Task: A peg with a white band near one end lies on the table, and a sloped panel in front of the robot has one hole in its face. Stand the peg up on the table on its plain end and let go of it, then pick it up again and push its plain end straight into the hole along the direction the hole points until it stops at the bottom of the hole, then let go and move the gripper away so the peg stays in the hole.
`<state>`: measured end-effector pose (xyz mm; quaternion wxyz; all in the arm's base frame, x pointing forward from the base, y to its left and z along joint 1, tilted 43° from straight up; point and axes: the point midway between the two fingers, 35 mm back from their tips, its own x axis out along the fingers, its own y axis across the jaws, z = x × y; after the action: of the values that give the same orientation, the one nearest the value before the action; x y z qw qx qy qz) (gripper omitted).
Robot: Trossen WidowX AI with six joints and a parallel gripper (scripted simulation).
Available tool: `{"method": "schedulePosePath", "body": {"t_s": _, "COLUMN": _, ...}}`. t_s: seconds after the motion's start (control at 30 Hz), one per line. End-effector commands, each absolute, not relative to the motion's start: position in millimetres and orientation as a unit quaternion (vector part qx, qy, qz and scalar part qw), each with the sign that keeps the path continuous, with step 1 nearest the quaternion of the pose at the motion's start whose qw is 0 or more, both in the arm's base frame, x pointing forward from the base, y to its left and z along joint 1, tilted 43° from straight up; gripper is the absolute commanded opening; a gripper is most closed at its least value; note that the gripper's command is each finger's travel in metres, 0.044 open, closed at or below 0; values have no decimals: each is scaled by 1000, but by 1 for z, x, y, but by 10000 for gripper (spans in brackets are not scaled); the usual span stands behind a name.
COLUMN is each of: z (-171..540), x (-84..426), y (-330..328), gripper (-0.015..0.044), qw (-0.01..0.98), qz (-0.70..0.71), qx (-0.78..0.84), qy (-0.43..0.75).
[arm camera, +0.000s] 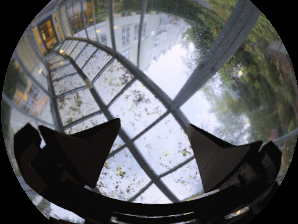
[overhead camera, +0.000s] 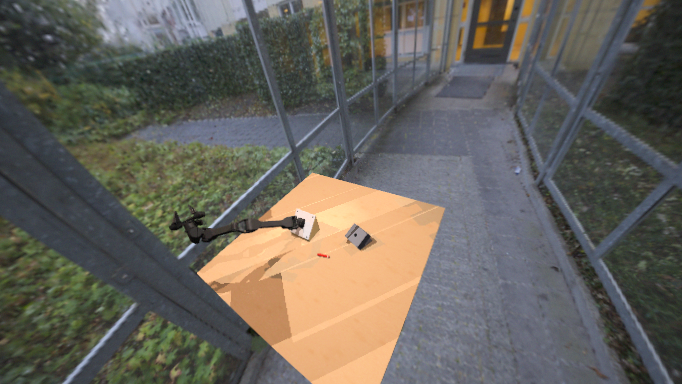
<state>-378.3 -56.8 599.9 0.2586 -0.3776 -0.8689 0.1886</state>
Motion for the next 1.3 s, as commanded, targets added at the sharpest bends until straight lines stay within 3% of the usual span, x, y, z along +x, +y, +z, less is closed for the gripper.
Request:
{"method": "schedulePosePath", "body": {"t_s": 0.0, "z": 600, "x": -378, "y": -57, "gripper": 426, "qw": 258, "qz": 188, "qx": -377, "qy": -869}}
{"method": "schedulePosePath", "body": {"t_s": 1.27, "z": 580, "x": -337, "y": -243, "gripper": 440, "qw": 158, "qz": -99, "qx": -172, "qy": -967}}
